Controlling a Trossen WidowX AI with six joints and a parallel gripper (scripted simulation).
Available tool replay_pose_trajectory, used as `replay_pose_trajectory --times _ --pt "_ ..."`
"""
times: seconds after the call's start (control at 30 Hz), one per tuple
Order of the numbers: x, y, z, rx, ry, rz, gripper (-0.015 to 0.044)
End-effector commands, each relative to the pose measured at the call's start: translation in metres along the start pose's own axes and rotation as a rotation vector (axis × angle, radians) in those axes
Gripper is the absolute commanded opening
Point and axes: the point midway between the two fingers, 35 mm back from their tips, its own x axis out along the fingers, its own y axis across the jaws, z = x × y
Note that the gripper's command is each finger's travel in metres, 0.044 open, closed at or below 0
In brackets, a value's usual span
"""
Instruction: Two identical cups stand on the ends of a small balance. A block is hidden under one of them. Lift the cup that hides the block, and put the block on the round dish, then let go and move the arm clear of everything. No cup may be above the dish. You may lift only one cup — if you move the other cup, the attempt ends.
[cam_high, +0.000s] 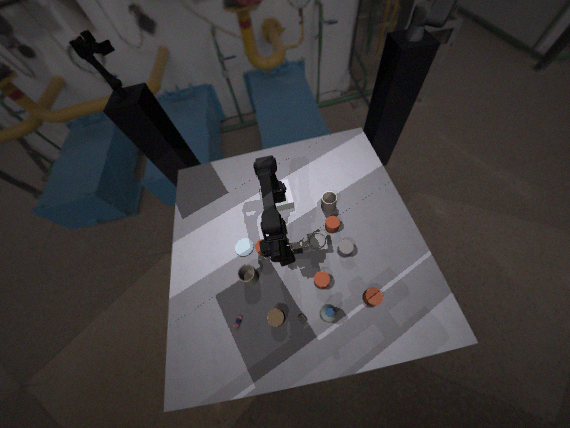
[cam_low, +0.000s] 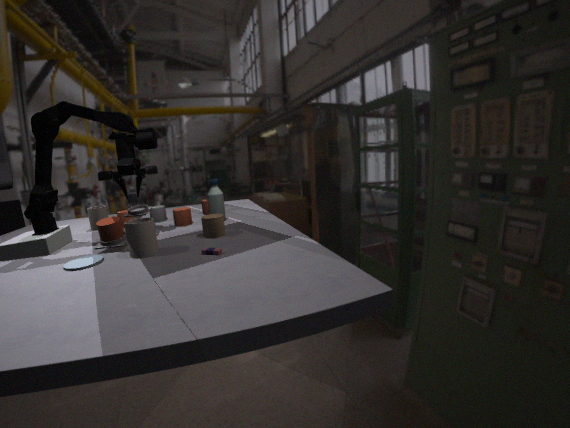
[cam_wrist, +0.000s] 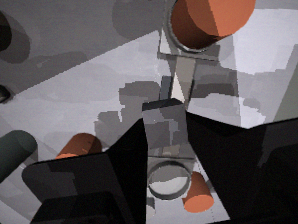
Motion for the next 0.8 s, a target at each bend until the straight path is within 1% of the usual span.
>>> replay_pose_trajectory --times 0.0,0.37,0.77 --pt "0.006 -0.011 0.033 -0.004 -0.013 0.002 0.0000" --pt "0.027 -0.049 0.105 0.000 -0.022 -0.007 0.0000" --pt "0.049 -0.111 0.168 0.005 -0.027 -0.023 0.0000"
